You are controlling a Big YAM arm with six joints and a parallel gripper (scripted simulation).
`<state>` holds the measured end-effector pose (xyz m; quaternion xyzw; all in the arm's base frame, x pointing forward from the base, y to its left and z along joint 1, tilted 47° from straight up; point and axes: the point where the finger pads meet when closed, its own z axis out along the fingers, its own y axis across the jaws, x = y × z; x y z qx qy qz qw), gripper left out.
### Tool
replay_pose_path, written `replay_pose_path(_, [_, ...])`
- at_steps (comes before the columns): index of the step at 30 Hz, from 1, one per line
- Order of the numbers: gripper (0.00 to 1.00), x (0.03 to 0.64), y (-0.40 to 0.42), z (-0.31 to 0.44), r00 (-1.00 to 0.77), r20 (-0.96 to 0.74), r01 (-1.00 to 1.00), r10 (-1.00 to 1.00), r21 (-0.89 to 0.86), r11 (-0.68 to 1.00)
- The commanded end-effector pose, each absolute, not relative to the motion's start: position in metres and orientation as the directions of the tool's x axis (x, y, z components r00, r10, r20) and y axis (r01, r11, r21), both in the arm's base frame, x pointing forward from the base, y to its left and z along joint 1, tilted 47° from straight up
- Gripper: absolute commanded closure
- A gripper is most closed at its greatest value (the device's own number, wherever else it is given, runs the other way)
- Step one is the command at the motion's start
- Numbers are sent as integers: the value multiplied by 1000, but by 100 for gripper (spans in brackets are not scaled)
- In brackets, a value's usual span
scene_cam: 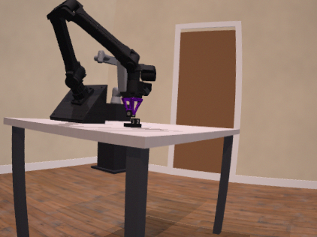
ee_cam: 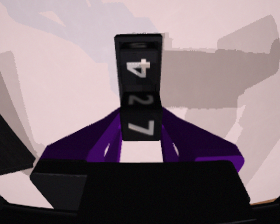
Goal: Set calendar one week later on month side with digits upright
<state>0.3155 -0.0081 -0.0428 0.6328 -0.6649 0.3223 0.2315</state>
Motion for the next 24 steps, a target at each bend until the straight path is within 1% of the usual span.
replay_pose_path(1, [75,314,-8,-47,-77,717,-992,-692,-128,-21])
replay_pose_path(24, [75,315,-6,-43,-74,714,-991,-696,-133,-31])
